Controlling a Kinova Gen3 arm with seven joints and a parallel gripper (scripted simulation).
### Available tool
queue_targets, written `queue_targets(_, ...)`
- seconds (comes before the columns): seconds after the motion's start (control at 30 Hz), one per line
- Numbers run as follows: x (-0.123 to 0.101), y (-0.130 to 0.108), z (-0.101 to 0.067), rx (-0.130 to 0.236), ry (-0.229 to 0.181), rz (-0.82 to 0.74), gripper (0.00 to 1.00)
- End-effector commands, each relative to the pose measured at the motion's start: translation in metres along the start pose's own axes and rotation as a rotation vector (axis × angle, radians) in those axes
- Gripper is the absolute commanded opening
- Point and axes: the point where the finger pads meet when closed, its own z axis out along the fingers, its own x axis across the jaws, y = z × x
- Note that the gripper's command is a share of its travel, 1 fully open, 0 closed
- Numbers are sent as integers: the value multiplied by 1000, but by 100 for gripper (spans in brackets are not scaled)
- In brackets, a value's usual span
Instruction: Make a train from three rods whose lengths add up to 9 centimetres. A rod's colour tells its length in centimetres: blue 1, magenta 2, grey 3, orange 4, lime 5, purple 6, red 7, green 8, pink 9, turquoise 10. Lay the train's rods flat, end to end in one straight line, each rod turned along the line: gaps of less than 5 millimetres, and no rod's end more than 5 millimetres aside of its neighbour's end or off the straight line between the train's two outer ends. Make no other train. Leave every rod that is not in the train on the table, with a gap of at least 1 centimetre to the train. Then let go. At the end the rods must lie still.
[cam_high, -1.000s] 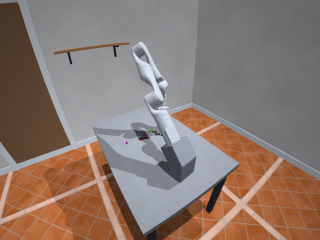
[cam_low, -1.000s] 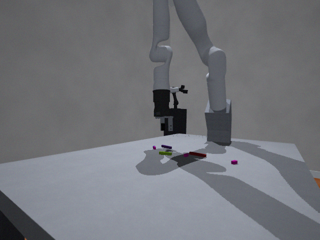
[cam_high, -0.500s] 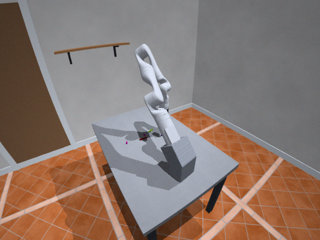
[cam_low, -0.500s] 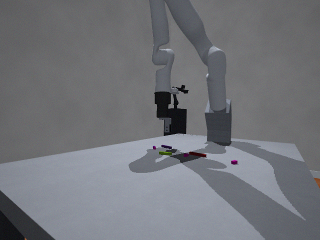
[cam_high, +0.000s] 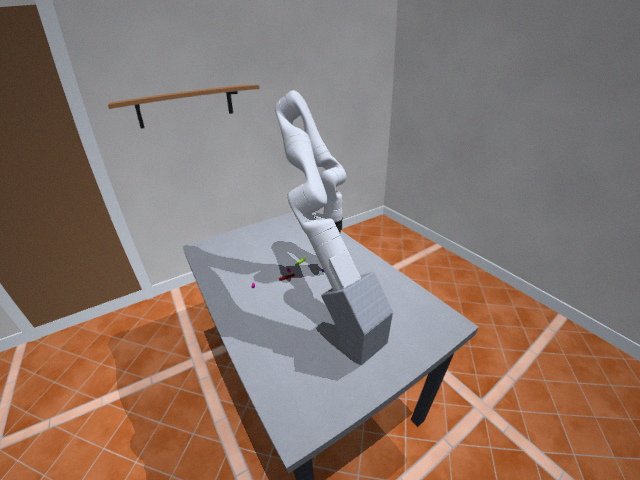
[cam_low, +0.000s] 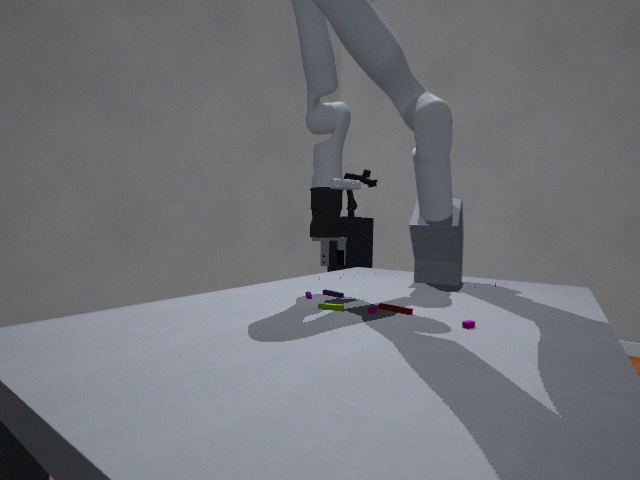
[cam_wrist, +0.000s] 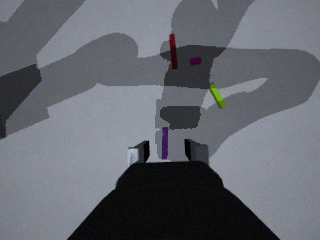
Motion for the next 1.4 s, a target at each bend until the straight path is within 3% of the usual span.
queue_targets(0.0,-3,2,0,-3,-5,35,100)
queue_targets(0.3,-3,3,1,-6,-6,63,100)
queue_targets(0.33,-3,3,1,-6,-6,63,54)
queue_targets(1.37,-3,3,1,-6,-6,63,54)
